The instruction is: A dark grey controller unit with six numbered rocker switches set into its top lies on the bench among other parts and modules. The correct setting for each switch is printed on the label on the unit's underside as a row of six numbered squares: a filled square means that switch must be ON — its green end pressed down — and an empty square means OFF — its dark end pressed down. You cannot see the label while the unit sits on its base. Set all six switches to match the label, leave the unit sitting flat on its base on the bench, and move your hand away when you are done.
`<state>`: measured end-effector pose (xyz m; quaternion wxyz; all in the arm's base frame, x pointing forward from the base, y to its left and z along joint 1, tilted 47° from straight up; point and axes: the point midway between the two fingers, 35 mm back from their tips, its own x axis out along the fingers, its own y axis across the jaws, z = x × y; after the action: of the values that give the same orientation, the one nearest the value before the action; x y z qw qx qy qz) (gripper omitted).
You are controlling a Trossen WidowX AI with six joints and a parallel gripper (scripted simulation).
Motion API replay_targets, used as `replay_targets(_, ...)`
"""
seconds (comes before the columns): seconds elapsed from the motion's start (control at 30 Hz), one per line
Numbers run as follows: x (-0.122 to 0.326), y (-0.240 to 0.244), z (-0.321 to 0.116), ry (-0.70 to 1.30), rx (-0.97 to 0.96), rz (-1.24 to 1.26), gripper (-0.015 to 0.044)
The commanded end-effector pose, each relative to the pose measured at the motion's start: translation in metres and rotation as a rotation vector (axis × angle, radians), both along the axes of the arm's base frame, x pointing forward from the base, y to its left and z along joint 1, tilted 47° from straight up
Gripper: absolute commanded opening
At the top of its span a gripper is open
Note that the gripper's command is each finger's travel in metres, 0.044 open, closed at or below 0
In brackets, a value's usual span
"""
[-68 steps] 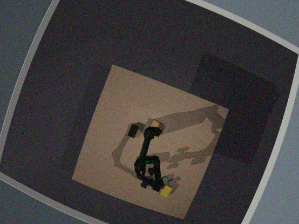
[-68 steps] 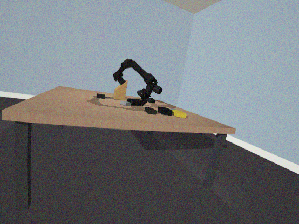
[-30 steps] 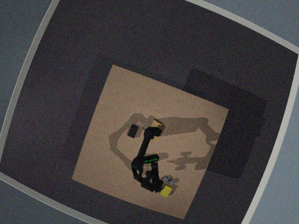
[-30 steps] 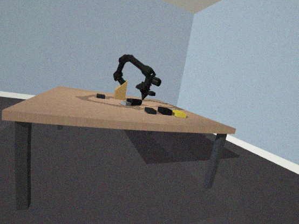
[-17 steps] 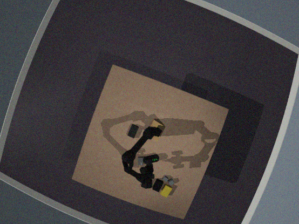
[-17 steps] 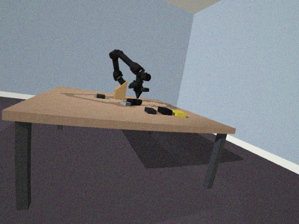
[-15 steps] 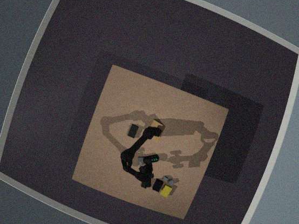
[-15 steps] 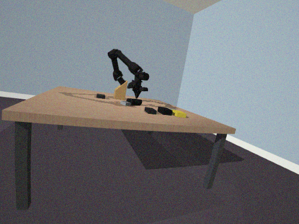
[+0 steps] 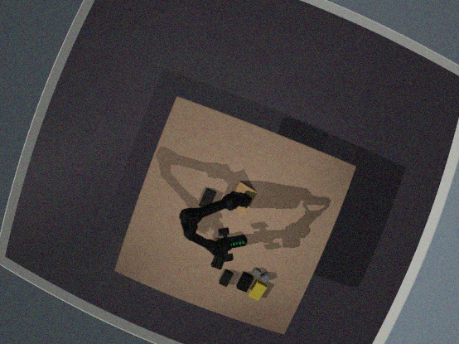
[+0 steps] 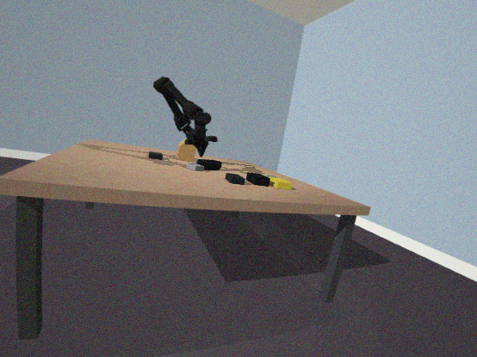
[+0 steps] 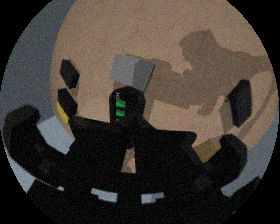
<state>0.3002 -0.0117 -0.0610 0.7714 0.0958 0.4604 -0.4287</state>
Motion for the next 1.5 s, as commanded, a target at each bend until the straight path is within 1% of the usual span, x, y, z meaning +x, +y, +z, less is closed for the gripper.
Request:
replay_targets(0.0, -0.014, -0.012, 0.008, -0.03, -0.003, 0.042, 0.0)
replay_targets(0.1, -0.019, -0.016, 0.012, -0.045, -0.005, 0.058, 0.0)
replay_targets(0.43, -0.017, -0.012, 0.009, -0.033, -0.003, 0.045, 0.0)
replay_targets(0.63, -0.015, 0.017, -0.008, 0.045, -0.045, -0.028, 0.0)
replay_targets(0.93, -0.02, 0.057, -0.026, 0.108, -0.18, -0.113, 0.0)
replay_targets(1.47, -0.018, 0.045, -0.04, 0.109, -0.183, -0.114, 0.0)
